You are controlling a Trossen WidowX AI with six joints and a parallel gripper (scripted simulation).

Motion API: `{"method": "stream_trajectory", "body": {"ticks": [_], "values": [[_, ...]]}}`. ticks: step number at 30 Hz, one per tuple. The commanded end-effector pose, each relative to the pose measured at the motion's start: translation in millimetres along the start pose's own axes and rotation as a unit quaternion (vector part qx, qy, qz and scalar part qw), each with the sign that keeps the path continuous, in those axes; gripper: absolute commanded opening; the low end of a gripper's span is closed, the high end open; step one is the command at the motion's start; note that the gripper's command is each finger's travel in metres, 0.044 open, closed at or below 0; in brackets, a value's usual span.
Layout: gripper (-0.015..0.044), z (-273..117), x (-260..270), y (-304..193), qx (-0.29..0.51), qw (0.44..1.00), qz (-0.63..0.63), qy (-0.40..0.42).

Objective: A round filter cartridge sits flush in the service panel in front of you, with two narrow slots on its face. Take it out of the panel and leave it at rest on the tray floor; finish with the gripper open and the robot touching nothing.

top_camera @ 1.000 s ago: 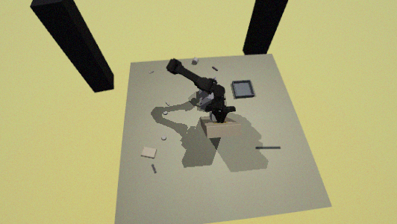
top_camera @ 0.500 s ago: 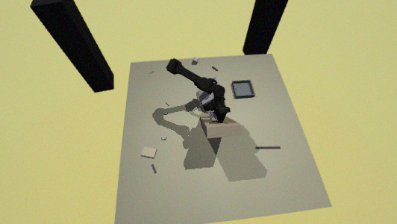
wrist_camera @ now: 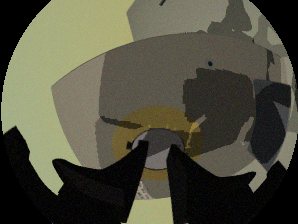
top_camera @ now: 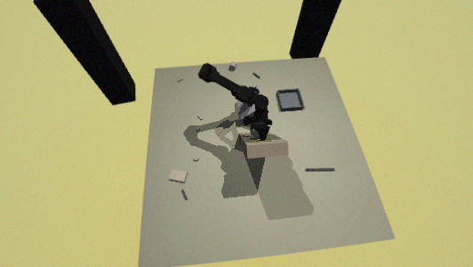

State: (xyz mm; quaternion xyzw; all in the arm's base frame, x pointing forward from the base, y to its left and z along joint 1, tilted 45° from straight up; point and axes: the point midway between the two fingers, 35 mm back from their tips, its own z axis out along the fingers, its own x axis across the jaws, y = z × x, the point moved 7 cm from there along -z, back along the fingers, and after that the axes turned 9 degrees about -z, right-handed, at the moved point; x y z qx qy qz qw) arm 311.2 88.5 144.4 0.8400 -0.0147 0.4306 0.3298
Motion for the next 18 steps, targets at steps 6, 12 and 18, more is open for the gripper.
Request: {"method": "stream_trajectory", "body": {"ticks": [6,12,18], "values": [[0.0000,6.9,0.7,1.2,0.003,0.992,0.126,-0.005],[0.0000,7.6,0.6,1.1,0.004,0.998,0.062,-0.005],[0.0000,-12.6,1.2,-2.4,0.006,0.998,0.063,-0.011]]}}
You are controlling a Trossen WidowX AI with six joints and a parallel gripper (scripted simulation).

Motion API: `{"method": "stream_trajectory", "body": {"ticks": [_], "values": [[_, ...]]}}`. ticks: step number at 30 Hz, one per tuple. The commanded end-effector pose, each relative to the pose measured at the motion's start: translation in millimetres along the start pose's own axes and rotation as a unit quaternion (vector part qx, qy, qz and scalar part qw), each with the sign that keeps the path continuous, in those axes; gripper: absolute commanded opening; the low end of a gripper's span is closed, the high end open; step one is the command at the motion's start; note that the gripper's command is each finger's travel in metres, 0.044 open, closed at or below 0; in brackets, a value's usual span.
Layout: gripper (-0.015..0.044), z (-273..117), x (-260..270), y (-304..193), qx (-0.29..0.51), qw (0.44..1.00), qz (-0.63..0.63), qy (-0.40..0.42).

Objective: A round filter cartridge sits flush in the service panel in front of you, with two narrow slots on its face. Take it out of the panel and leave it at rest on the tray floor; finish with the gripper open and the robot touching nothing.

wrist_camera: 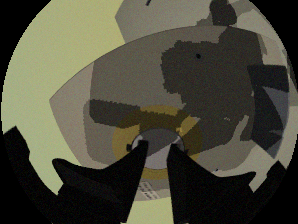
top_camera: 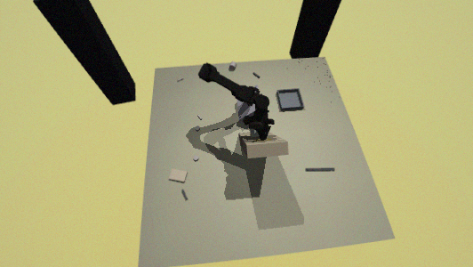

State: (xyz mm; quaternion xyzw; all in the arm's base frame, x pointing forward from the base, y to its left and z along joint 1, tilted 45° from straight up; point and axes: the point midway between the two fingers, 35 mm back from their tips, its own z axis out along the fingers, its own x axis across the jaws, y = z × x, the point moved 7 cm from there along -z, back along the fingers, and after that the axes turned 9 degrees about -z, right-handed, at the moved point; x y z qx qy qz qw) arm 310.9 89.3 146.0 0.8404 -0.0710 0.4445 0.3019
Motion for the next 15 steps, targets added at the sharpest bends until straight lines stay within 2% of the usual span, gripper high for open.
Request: {"method": "stream_trajectory", "body": {"ticks": [1,11,15], "values": [[0.0000,-16.0,-0.6,-3.2,0.006,1.000,0.000,-0.005],[0.0000,-63.9,-1.2,-0.7,0.005,1.000,-0.002,-0.002],[0.0000,-70.8,-1.2,0.7,0.005,1.000,-0.003,0.000]]}}
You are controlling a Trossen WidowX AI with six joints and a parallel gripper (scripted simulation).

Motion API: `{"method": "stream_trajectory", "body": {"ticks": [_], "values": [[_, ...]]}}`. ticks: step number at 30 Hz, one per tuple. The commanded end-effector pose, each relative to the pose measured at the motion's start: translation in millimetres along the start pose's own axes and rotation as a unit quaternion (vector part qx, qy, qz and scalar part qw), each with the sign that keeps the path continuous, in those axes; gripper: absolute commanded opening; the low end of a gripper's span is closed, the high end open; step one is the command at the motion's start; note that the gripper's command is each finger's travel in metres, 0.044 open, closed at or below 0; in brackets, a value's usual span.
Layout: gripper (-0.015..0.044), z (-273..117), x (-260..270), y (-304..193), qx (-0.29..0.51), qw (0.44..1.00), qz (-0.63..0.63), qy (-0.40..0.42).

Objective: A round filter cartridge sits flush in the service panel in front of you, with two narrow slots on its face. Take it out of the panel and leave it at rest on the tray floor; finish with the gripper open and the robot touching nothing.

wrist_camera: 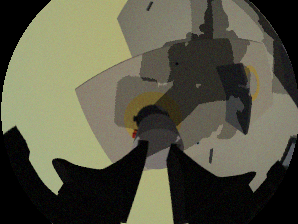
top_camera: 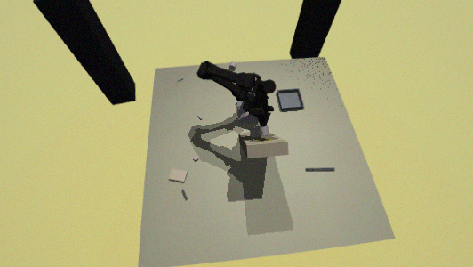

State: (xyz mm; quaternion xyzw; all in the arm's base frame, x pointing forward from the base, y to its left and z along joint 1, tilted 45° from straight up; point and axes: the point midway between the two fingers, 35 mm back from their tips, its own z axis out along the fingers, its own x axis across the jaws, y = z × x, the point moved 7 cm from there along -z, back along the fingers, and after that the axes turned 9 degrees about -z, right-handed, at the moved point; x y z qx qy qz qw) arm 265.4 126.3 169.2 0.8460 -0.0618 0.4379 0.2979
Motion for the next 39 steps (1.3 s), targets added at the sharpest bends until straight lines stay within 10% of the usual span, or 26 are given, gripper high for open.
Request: {"method": "stream_trajectory", "body": {"ticks": [1,27,31,39], "values": [[0.0000,-7.9,1.9,2.5,-0.004,1.000,0.006,0.005],[0.0000,2.6,-70.4,29.9,-0.004,1.000,0.005,0.005],[0.0103,1.9,-64.3,26.6,-0.002,1.000,-0.001,0.002],[0.0103,1.9,-64.3,26.6,-0.002,1.000,-0.001,0.002]]}}
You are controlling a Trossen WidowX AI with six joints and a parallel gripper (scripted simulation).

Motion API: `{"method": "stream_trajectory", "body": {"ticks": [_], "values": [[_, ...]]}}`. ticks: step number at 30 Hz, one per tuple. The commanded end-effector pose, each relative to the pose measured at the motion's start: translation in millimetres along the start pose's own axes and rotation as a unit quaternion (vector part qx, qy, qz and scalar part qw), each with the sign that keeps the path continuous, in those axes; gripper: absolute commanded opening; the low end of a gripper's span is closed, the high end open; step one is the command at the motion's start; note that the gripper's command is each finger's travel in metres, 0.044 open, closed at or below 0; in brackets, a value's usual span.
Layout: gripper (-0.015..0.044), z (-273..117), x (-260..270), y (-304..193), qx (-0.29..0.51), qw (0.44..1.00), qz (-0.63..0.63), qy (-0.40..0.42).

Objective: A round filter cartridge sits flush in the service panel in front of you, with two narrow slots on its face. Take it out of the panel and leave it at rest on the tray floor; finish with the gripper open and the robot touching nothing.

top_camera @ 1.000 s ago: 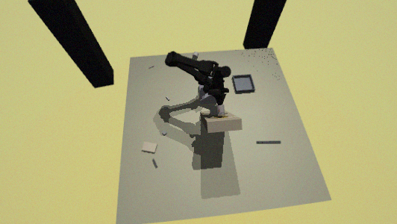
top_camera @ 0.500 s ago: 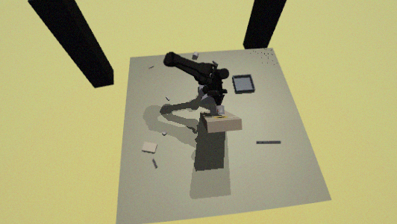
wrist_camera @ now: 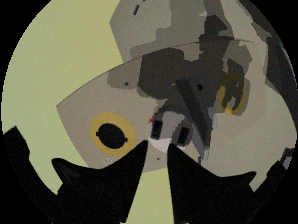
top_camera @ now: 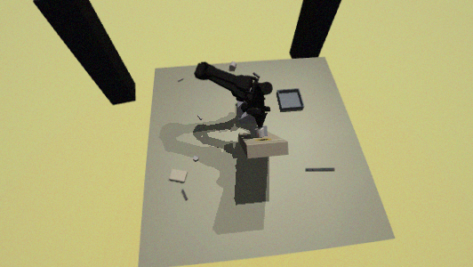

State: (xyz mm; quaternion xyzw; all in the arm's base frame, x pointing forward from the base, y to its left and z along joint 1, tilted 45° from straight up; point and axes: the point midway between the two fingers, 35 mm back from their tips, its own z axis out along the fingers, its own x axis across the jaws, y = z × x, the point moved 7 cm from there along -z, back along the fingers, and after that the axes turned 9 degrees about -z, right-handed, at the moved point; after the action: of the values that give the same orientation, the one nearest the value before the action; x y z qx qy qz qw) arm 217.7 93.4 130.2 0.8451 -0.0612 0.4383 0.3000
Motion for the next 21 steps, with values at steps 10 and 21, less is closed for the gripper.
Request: {"method": "stream_trajectory", "body": {"ticks": [10,21], "values": [[0.0103,-4.0,30.9,-11.1,-0.002,1.000,0.007,0.004],[0.0208,-21.7,83.9,-31.5,0.000,1.000,0.010,0.004]]}}
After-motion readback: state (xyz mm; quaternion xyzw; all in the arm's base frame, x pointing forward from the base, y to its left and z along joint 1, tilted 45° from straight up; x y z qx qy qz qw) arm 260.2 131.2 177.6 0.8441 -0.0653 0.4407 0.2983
